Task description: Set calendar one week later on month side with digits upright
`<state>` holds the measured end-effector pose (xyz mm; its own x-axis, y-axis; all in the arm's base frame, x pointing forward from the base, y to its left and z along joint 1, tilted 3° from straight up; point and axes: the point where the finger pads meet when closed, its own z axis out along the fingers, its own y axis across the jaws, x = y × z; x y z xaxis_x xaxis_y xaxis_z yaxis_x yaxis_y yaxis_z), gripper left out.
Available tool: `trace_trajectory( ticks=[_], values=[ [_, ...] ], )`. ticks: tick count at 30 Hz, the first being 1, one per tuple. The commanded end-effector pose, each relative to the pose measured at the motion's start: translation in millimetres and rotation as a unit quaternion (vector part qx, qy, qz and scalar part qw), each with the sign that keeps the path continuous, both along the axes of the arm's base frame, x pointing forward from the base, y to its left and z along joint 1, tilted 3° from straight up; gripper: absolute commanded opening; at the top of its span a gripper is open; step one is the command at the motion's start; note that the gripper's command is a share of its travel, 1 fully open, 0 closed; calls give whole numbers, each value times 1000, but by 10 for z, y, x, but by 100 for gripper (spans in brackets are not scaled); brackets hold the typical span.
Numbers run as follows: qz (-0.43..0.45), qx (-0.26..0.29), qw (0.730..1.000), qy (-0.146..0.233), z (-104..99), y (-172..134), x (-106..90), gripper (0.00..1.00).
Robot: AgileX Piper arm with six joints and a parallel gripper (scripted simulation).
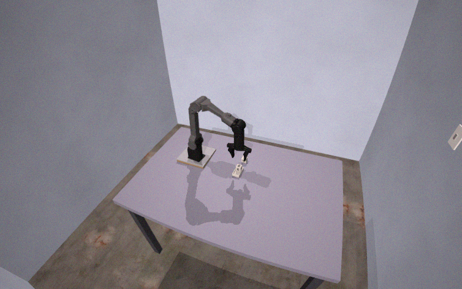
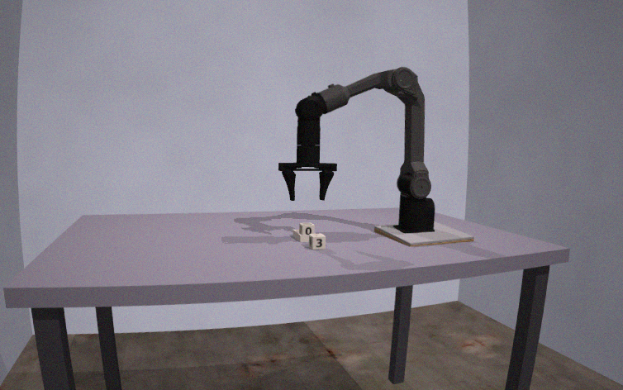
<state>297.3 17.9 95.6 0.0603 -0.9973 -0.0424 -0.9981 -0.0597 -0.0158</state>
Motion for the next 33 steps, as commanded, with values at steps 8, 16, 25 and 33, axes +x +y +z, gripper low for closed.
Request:
trace_trajectory(
  ticks=[8,16,25,33],
  values=[
    [1,1,1000,-1,3,-1,-5,62],
    [1,1,1000,-1,3,-1,-5,62],
    [1,1,1000,-1,3,-1,-5,62],
    [1,1,1000,-1,3,-1,-5,62]
  ],
)
